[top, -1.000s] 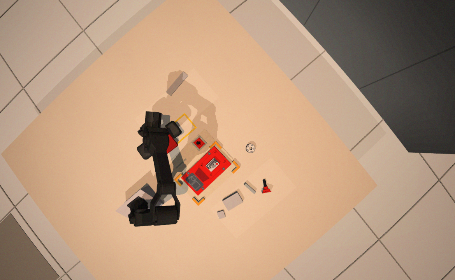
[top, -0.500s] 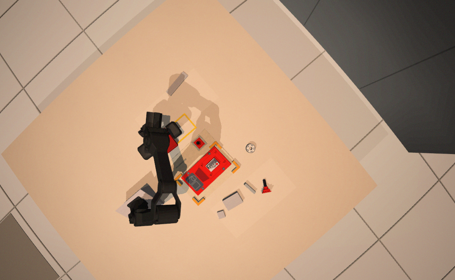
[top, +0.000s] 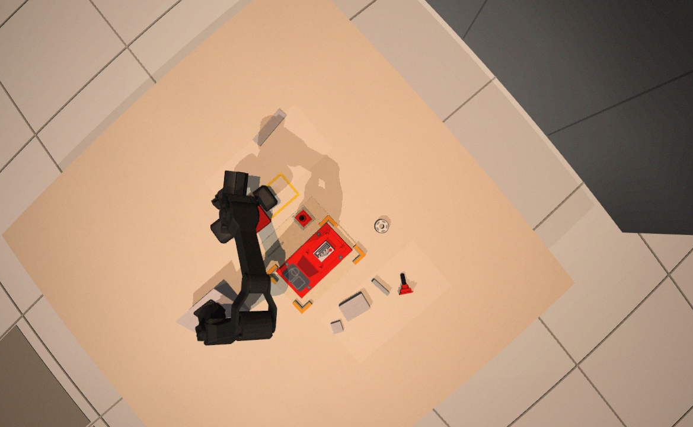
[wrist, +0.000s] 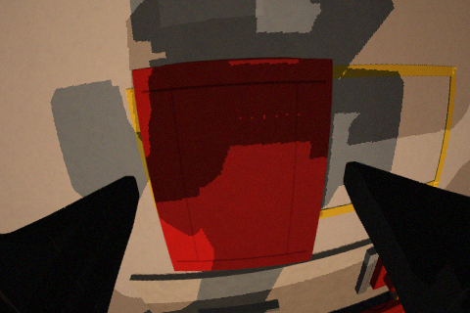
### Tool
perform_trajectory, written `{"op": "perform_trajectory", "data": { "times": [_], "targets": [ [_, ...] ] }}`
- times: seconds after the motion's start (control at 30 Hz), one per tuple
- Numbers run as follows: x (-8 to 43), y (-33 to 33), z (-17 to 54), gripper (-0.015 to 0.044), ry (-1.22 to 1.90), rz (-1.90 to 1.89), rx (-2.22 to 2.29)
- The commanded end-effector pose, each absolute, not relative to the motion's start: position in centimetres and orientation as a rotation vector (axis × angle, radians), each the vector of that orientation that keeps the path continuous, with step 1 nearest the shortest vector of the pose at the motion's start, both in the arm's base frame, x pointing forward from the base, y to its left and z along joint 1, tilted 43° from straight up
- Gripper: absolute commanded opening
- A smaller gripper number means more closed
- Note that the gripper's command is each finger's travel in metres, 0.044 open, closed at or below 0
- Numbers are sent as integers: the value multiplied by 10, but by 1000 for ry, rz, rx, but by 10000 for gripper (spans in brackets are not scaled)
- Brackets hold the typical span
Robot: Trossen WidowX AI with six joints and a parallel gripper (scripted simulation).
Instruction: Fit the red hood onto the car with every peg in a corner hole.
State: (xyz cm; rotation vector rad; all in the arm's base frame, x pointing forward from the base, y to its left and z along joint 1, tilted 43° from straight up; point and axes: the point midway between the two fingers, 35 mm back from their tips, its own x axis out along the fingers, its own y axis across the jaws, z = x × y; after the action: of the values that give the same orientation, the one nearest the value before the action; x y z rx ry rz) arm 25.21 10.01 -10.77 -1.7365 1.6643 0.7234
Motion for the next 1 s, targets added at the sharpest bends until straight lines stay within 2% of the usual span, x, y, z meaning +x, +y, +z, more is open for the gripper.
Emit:
{"op": "perform_trajectory", "data": {
  "times": [0.0, 0.77, 0.87, 0.97],
  "targets": [
    [251, 97, -110, 440, 1671, 726, -1745],
    [251, 89, -118, 440, 1671, 726, -1746],
    [253, 92, -116, 361, 1665, 722, -1737],
    [253, 92, -116, 341, 1665, 722, -1737]
  ]
}}
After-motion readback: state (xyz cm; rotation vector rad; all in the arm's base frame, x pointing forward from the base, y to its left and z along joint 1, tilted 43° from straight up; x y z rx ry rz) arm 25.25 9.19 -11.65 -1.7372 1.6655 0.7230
